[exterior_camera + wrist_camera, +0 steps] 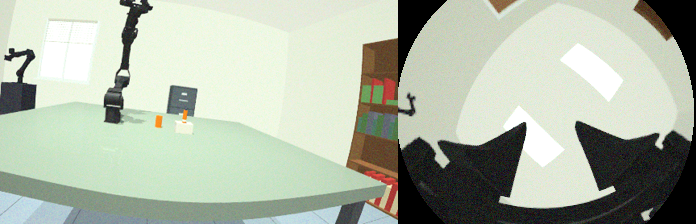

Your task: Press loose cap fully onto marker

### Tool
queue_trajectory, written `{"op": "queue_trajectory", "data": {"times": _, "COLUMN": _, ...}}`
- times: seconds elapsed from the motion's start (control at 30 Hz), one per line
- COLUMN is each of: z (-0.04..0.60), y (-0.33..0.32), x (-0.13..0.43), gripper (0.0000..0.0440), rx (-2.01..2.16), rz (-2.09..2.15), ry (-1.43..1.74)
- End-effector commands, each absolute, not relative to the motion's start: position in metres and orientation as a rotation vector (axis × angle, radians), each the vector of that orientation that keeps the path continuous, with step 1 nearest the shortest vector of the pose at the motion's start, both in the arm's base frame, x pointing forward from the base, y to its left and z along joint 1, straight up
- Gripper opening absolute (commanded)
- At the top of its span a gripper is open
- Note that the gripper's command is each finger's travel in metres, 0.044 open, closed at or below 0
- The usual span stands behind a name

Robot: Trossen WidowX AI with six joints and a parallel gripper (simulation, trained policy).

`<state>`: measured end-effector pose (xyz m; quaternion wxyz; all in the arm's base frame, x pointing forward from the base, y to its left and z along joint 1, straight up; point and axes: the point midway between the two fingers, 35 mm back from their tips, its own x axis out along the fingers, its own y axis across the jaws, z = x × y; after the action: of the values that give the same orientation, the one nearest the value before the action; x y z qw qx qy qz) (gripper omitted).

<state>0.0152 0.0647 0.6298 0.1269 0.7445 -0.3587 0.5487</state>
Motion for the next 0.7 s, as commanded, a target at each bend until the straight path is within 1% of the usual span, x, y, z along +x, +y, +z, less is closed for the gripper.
{"op": "queue_trajectory", "data": {"times": 0.0, "z": 0.627, "y": 0.059, "x": 0.017, "gripper": 0.0303, "rx": 2.208, "rz": 1.575, "ry": -1.053}}
{"op": "queue_trajectory", "data": {"times": 0.67, "z": 0.604, "y": 0.023, "x": 0.026, "gripper": 0.0302, "rx": 2.473, "rz": 1.446, "ry": -1.105}}
